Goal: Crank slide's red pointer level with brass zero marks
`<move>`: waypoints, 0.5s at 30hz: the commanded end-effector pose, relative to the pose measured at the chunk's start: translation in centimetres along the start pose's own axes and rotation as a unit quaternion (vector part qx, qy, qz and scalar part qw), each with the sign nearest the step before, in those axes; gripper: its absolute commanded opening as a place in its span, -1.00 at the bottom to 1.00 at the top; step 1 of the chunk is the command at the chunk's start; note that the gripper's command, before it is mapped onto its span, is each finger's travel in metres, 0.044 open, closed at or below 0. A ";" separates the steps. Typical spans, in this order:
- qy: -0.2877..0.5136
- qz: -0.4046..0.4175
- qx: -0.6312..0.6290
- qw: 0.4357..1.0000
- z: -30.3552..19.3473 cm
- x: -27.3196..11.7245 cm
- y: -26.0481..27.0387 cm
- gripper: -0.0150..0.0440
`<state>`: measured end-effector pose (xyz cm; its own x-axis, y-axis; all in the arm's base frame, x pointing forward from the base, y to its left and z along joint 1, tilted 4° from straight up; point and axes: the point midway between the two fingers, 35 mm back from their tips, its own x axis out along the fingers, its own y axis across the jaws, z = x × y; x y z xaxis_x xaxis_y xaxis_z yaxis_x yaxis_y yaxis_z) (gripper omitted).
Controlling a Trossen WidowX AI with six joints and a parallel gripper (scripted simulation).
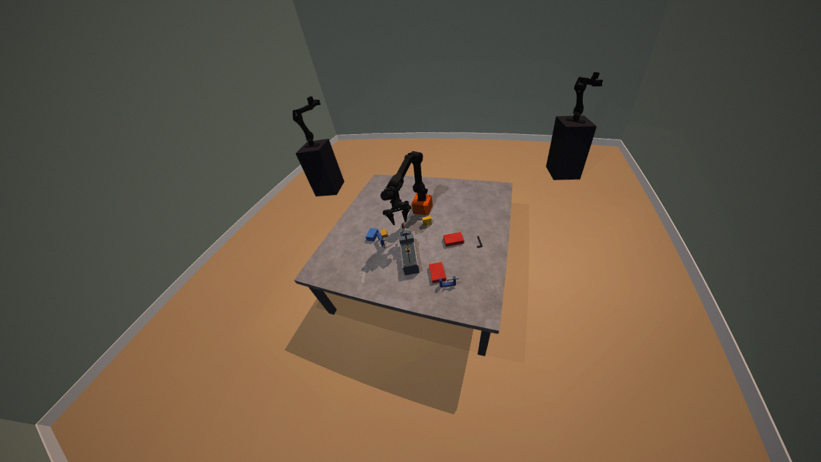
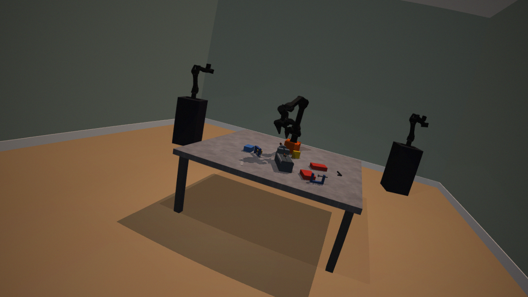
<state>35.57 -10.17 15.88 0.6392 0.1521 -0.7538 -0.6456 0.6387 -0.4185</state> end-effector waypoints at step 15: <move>-0.076 -0.030 0.337 0.938 -2.3 -2.1 3.2 1.00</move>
<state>31.34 -10.24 14.90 0.7411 0.1713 -0.6492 -0.2529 0.9669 -0.0335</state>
